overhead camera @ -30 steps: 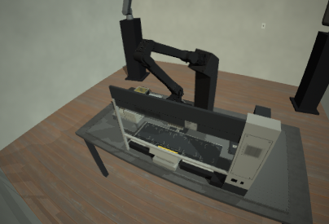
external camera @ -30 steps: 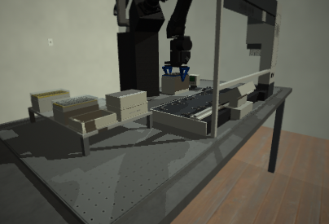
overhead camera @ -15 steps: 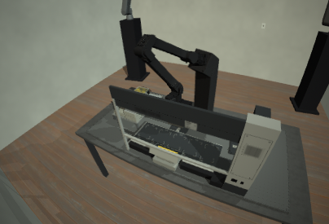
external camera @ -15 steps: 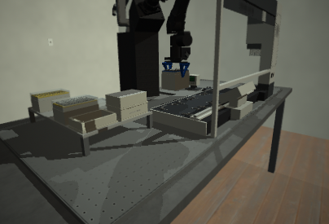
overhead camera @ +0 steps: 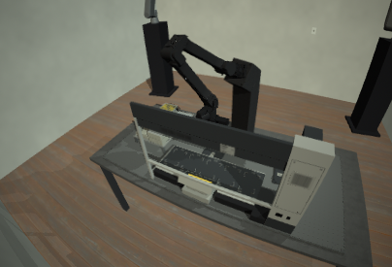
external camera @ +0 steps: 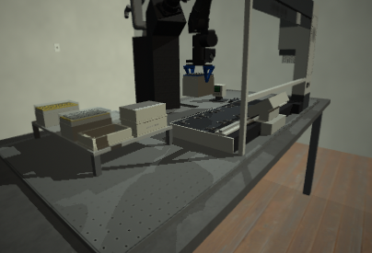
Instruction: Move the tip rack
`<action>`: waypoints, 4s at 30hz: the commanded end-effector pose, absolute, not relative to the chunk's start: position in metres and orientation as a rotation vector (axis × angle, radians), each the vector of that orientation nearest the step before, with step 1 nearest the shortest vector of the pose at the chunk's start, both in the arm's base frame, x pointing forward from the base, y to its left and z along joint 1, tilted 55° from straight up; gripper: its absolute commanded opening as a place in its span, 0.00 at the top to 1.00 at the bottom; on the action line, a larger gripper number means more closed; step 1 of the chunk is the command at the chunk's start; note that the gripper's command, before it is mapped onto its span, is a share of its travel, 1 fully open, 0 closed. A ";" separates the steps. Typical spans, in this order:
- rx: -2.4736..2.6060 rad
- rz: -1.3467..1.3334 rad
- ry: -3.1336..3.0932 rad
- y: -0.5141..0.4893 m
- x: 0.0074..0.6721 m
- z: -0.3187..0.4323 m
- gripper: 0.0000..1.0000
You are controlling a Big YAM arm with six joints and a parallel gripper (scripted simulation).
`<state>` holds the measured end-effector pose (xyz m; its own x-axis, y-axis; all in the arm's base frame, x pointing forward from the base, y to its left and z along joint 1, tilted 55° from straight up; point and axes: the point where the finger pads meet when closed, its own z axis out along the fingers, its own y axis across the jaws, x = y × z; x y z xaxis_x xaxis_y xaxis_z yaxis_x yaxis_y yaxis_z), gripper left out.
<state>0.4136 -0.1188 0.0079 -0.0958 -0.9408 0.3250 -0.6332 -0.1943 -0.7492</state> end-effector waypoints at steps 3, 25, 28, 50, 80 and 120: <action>-1.843 -1.149 1.728 -0.105 0.390 0.006 1.00; -1.840 -1.154 1.726 -0.097 0.367 0.025 1.00; -1.840 -1.154 1.725 -0.096 0.364 0.028 1.00; -1.836 -1.160 1.722 -0.089 0.344 0.046 1.00; -1.826 -1.172 1.714 -0.078 0.316 0.076 1.00; -1.818 -1.193 1.708 -0.071 0.288 0.109 1.00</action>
<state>0.2861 -0.0720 0.1048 -0.0948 -0.9413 0.3241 -0.6318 -0.1947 -0.7503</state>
